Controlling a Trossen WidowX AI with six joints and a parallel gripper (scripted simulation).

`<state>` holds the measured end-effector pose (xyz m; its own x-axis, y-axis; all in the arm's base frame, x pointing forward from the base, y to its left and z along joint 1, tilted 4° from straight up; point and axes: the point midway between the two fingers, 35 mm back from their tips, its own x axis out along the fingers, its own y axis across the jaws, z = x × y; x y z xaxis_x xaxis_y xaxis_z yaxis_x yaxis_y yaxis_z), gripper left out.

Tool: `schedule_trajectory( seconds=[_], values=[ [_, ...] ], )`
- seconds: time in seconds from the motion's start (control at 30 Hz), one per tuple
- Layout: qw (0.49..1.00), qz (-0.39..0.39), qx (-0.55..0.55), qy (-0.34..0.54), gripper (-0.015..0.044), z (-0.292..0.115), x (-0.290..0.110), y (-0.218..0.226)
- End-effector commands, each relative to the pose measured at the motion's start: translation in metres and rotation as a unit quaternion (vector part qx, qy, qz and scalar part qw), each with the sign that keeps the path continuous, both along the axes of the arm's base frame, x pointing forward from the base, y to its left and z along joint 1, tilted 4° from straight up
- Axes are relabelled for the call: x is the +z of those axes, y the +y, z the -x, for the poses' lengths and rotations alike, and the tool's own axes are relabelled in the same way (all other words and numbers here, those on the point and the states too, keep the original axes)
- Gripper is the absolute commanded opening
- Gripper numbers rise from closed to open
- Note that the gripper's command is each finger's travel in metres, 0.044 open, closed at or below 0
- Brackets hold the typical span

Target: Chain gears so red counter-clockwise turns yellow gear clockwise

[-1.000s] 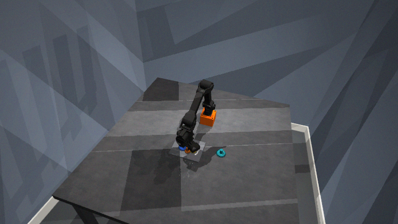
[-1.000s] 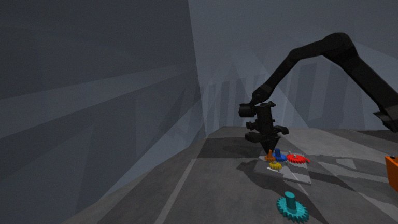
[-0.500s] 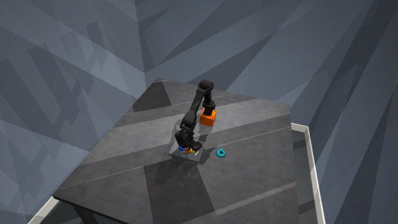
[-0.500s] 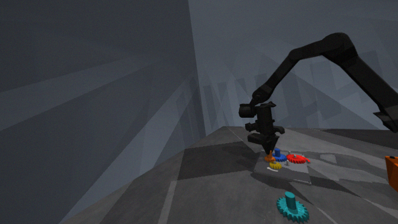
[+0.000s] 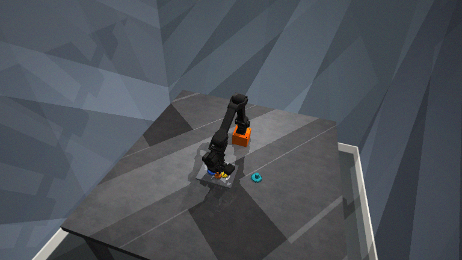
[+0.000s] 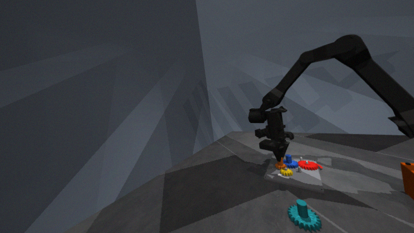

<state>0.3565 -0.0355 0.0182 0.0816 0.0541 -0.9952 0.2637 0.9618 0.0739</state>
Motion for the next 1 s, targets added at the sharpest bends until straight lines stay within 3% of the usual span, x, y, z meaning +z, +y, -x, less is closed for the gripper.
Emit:
schedule_trajectory(
  seconds=[0.0, 0.43, 0.5, 0.7, 0.97],
  values=[
    [0.999, -0.004, -0.047, 0.002, 0.0, 0.0, -0.001, 0.001],
    [0.977, -0.017, -0.213, 0.011, 0.0, 0.0, -0.004, 0.0],
    [0.977, -0.017, -0.211, 0.011, 0.0, -0.001, -0.004, 0.0],
    [0.984, -0.014, -0.175, 0.009, 0.014, 0.0, -0.003, 0.0],
    [0.994, -0.009, -0.107, 0.005, 0.014, 0.002, 0.031, -0.002]
  ],
)
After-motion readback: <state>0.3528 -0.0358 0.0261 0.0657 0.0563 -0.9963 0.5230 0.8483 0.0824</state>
